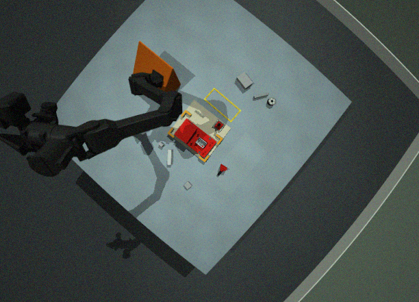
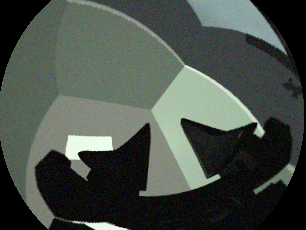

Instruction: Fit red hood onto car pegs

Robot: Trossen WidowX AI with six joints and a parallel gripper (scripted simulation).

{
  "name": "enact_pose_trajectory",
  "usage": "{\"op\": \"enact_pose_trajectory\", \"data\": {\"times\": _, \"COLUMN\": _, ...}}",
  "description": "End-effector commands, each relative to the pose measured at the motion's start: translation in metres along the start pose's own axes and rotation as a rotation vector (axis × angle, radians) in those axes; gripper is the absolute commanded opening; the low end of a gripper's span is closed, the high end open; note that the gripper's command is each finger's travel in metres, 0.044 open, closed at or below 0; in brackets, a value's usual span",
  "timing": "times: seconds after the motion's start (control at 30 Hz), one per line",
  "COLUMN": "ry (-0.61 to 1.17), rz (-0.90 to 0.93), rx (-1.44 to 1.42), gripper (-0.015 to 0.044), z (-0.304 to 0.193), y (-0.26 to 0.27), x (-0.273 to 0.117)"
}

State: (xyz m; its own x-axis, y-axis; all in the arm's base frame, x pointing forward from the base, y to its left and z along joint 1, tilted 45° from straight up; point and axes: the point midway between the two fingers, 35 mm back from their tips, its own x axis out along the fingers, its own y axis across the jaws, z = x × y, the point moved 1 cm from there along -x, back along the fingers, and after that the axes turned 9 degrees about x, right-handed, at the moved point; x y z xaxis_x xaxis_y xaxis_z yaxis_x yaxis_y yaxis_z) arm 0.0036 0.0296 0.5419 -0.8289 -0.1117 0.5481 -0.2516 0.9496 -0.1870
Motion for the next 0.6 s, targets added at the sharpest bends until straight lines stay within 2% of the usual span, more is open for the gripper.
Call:
{"op": "enact_pose_trajectory", "data": {"times": 0.0, "ry": -0.003, "rz": -0.002, "rx": -0.002, "gripper": 0.0246, "z": 0.001, "y": 0.000, "x": 0.001}}
{"op": "enact_pose_trajectory", "data": {"times": 0.23, "ry": -0.160, "rz": -0.111, "rx": -0.074, "gripper": 0.0430, "z": 0.042, "y": -0.007, "x": 0.033}}
{"op": "enact_pose_trajectory", "data": {"times": 0.4, "ry": -0.317, "rz": -0.282, "rx": -0.121, "gripper": 0.0440, "z": 0.088, "y": -0.027, "x": 0.057}}
{"op": "enact_pose_trajectory", "data": {"times": 0.57, "ry": -0.460, "rz": -0.508, "rx": -0.189, "gripper": 0.0440, "z": 0.137, "y": -0.066, "x": 0.065}}
